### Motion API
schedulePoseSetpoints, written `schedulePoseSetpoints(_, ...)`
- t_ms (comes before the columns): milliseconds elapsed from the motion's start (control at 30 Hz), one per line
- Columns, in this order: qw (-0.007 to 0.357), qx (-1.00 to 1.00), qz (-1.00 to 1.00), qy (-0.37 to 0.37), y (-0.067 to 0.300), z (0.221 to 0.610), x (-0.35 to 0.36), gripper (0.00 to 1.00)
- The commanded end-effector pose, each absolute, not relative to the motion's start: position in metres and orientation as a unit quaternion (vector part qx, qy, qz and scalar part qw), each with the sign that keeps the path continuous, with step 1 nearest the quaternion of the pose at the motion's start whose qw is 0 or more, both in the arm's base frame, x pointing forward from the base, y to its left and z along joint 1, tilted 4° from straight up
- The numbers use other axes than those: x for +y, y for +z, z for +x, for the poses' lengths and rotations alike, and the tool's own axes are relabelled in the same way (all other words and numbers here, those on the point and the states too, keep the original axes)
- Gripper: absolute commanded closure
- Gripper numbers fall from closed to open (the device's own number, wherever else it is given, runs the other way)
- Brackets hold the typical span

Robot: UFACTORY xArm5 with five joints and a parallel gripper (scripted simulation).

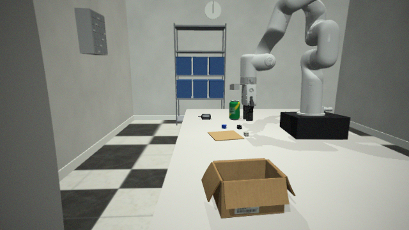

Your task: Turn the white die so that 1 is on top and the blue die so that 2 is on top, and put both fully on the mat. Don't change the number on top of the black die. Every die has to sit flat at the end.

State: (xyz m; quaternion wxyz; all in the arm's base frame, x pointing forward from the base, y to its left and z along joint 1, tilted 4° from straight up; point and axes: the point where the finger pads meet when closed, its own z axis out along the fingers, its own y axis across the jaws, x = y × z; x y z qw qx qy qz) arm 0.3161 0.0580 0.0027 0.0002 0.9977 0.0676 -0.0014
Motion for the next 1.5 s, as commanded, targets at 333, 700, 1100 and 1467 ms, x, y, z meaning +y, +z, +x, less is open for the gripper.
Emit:
schedulePoseSetpoints(333, 0.0, 0.067, 0.998, 0.0, 0.0034, 0.3172, 0.0582, 0.64)
schedulePoseSetpoints(700, 0.0, 0.067, 0.998, 0.0, 0.0034, 0.3172, 0.0582, 0.64)
schedulePoseSetpoints(1100, 0.0, 0.067, 0.998, 0.0, 0.0023, 0.3172, 0.0582, 0.64)
schedulePoseSetpoints(1467, 0.0, 0.067, 0.998, 0.0, -0.0044, 0.3173, 0.0579, 0.64)
